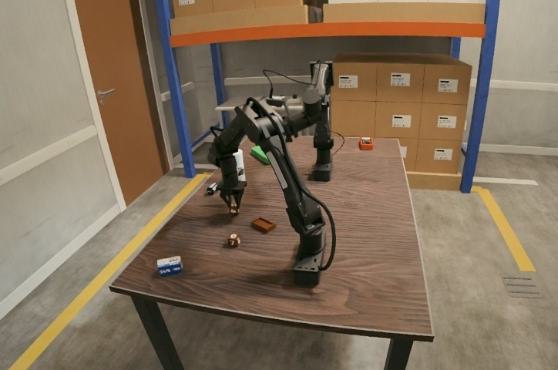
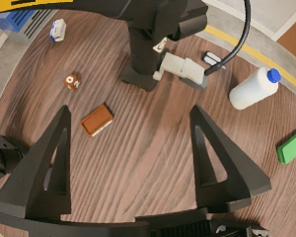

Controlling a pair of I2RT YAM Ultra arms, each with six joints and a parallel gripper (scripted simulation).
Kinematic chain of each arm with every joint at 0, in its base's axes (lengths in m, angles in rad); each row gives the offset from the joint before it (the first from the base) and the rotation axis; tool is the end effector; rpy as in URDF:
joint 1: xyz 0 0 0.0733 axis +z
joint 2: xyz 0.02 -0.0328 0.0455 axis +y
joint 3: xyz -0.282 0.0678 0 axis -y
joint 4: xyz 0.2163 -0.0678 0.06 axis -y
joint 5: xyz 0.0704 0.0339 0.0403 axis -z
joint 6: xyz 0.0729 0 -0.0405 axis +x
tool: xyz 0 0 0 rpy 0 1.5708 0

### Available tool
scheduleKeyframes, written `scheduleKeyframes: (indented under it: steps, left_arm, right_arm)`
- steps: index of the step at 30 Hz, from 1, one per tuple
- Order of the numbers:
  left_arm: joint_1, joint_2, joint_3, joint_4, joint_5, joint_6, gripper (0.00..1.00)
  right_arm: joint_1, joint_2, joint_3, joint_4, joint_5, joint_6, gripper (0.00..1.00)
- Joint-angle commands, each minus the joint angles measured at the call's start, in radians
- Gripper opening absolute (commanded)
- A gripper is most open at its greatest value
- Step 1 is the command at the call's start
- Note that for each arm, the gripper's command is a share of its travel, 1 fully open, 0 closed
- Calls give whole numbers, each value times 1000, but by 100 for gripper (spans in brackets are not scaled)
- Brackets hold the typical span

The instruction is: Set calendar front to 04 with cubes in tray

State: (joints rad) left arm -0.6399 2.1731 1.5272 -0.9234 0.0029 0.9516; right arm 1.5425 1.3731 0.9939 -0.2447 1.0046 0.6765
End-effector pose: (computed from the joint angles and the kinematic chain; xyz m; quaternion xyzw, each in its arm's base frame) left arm 0.3123 -0.2313 0.1256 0.7144 0.6997 -0.0013 0.0010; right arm 0.0682 0.2747 0.3068 -0.1281 0.8002 0.1671 0.5616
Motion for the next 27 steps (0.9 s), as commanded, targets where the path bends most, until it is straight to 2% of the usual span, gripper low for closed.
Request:
scheduleKeyframes:
  steps: [1, 9, 10, 11, 12, 13, 23, 27]
  left_arm:
    - [5, 11, -10, 22, 2, 1, 26]
    - [5, 0, 9, -9, 2, 1, 26]
    - [5, 0, 9, -9, 2, 1, 37]
    - [5, 0, 9, -9, 2, 1, 43]
    - [0, -4, 10, -9, 2, -4, 54]
    - [-3, -10, 6, -8, 2, -9, 56]
    - [-15, -58, -10, -9, 9, -18, 56]
    - [-8, -74, 27, -38, 8, -13, 56]
  right_arm:
    - [2, -3, 28, -1, 24, 10, 100]
    - [2, -3, 28, -1, 24, 10, 100]
    - [2, -3, 28, -1, 24, 10, 100]
    - [2, -3, 28, -1, 24, 10, 100]
    - [2, -3, 28, -1, 24, 10, 100]
    - [2, -3, 28, -1, 24, 10, 100]
    - [2, -3, 28, -1, 24, 10, 100]
    - [2, -3, 28, -1, 24, 10, 100]
